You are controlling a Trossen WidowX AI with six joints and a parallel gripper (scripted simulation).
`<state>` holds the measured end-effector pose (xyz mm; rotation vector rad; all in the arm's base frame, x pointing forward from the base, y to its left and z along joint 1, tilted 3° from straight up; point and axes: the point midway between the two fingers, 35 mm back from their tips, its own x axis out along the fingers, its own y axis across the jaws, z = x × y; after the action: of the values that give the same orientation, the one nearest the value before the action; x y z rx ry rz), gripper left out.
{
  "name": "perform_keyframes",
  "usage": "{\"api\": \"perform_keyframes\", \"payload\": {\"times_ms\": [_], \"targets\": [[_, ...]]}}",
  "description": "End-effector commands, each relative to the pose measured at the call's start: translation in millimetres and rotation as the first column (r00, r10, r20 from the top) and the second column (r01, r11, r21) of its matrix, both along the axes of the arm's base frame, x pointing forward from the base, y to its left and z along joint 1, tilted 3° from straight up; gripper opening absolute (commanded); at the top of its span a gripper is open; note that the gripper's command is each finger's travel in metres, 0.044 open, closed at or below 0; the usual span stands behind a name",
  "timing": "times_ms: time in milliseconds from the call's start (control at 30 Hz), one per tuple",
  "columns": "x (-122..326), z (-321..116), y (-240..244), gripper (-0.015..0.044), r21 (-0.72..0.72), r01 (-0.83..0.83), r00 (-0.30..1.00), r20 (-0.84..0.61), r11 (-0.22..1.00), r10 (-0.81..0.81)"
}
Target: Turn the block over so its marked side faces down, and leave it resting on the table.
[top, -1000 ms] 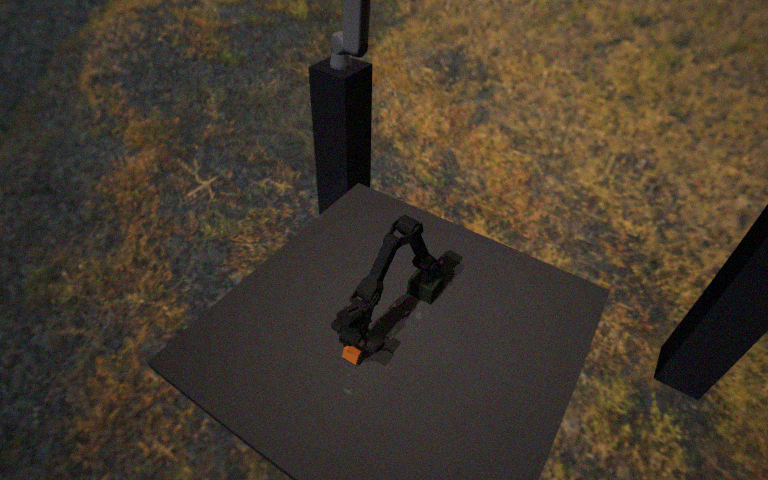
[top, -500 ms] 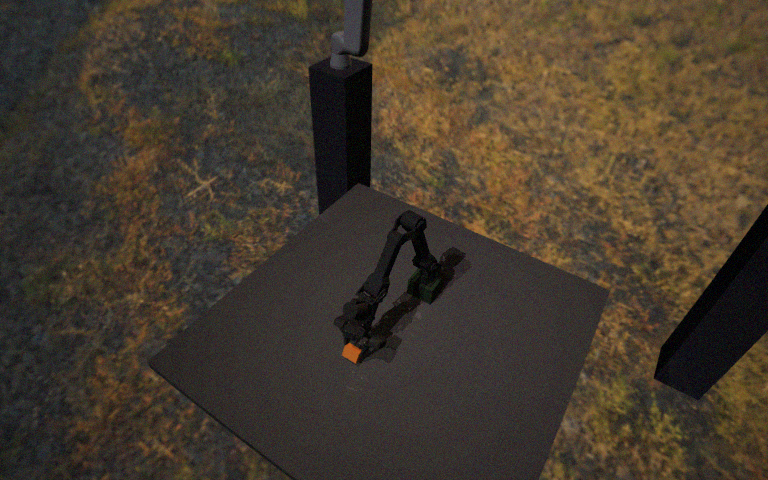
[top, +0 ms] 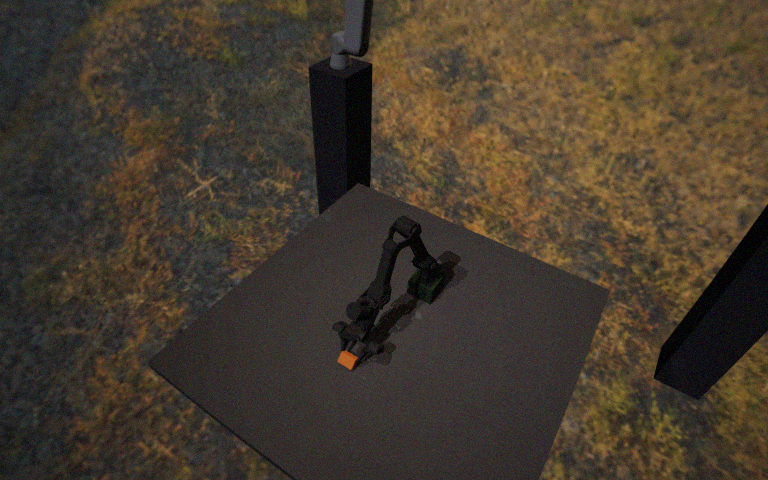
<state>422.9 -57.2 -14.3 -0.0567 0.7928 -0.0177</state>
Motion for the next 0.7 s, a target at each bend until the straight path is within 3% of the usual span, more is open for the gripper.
{"api": "perform_keyframes", "payload": {"times_ms": [0, 667], "targets": [[0.0, -8.1, -0.6, 0.0, 0.008, -0.003, 0.998, 0.06, 1.0, 0.003], [-15.7, -13.9, 0.8, 0.0, -0.002, -0.027, 0.937, 0.35, 1.0, 0.026]]}}
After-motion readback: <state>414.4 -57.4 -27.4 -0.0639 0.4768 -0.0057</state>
